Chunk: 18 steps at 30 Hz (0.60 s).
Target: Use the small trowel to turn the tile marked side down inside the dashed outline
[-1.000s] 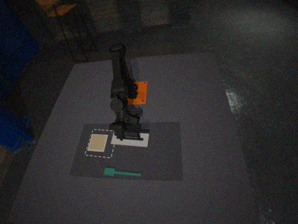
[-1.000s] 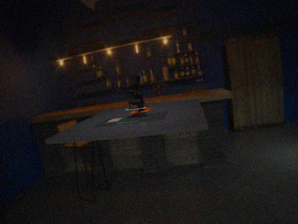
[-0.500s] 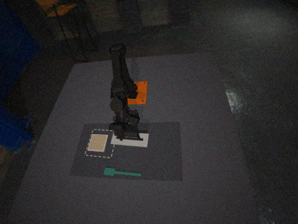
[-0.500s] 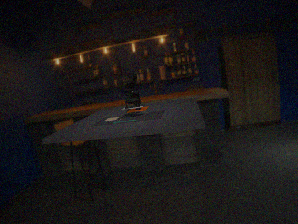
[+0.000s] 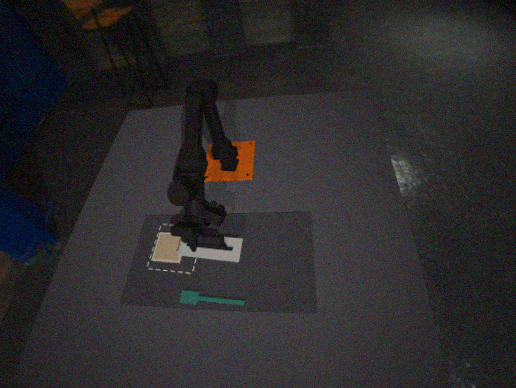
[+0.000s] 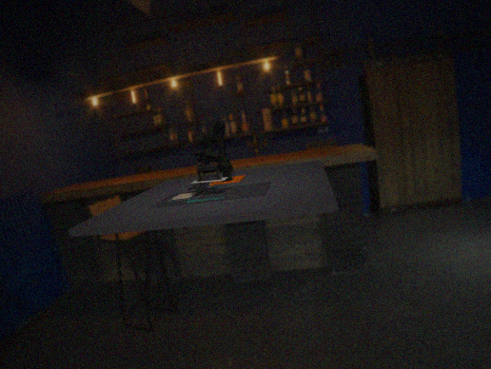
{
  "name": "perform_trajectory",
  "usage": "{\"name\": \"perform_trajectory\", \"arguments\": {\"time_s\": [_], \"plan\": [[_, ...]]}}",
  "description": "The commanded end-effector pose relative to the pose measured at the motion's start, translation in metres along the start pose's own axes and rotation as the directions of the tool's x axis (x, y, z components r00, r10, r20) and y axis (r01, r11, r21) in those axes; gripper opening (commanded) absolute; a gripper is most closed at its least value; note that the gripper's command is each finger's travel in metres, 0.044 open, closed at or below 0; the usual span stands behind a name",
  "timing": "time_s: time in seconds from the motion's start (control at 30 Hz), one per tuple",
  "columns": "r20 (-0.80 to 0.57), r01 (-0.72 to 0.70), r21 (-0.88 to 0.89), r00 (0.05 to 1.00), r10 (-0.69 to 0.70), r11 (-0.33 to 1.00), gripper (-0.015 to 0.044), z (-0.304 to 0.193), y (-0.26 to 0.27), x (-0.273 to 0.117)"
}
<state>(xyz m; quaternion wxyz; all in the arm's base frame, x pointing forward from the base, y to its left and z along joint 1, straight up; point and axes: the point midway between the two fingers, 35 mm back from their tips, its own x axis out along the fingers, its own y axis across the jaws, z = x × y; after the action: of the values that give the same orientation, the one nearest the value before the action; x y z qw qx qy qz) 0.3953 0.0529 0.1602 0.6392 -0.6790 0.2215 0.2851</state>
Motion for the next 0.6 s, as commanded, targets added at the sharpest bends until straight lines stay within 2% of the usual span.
{"name": "perform_trajectory", "arguments": {"time_s": [0.0, 0.57], "plan": [[0.003, 0.014, -0.003, 1.0, -0.014, 1.0, 0.0, -0.015, -0.013, 0.003], [-0.025, -0.008, 0.04, 1.0, 0.01, 0.999, 0.0, -0.089, -0.02, 0.023]]}}
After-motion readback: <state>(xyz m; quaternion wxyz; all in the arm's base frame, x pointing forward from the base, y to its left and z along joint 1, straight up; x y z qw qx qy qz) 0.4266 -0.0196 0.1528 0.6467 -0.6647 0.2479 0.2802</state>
